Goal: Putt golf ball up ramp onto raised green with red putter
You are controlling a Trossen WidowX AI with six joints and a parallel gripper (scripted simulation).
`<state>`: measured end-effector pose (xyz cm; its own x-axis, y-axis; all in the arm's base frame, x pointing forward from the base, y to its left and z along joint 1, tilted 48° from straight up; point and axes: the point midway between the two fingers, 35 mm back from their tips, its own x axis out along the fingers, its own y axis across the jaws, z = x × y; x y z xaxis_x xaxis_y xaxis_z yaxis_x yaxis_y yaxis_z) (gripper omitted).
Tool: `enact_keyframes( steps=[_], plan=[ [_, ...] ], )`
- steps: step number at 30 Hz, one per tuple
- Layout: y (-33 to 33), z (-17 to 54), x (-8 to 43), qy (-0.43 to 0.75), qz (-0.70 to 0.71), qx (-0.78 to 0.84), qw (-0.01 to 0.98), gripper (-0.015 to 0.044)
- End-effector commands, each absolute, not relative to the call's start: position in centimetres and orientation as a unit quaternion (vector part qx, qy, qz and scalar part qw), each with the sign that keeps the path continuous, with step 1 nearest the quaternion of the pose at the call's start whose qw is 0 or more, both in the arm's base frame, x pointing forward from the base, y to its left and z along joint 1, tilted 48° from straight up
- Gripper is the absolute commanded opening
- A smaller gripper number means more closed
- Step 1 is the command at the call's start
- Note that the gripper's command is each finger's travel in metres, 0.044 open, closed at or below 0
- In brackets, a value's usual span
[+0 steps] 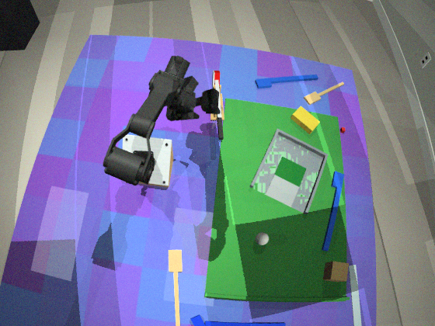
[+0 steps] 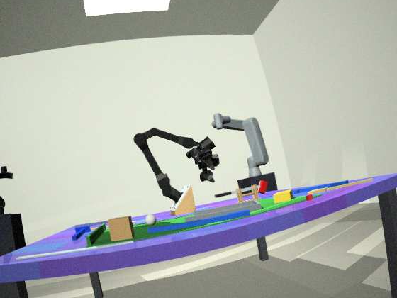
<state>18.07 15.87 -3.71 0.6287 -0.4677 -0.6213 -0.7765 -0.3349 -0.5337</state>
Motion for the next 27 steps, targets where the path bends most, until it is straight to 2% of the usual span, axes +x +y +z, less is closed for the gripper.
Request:
enact_keyframes(
  steps=[1,2,13,27],
  plan=[
    [15.8,-3.8,18.2,0.395,0.184,-0.795,0.422,0.0426],
    [15.7,-4.0,18.5,0.409,0.189,-0.79,0.416,0.044],
    [12.3,-7.2,24.7,0.62,0.365,-0.618,0.316,0.044],
    [10.8,-8.6,24.8,0.627,0.378,-0.605,0.313,0.044]
  ],
)
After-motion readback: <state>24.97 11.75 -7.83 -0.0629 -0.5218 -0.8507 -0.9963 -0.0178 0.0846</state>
